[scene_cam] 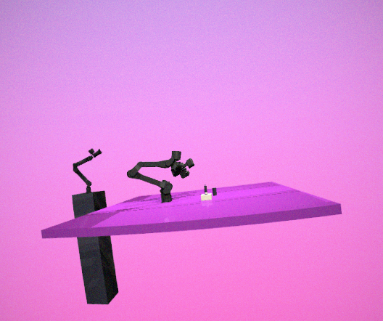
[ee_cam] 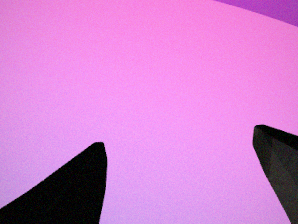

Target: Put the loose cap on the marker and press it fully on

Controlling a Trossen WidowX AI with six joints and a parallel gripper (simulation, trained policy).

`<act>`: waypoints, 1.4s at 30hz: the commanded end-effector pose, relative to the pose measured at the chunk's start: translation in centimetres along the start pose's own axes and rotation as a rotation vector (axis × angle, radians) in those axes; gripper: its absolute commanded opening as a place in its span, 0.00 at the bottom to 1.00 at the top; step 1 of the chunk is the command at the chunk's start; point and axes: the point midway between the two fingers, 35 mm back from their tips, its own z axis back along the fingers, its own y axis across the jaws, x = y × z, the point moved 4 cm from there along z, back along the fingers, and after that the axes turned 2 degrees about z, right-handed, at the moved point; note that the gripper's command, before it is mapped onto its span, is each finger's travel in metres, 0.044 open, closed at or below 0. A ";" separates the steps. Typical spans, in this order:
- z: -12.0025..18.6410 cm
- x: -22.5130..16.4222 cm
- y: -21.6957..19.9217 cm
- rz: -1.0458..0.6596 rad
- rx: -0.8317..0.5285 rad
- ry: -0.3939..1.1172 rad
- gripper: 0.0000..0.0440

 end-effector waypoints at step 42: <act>0.5 1.8 3.8 -0.192 -0.140 -0.434 0.74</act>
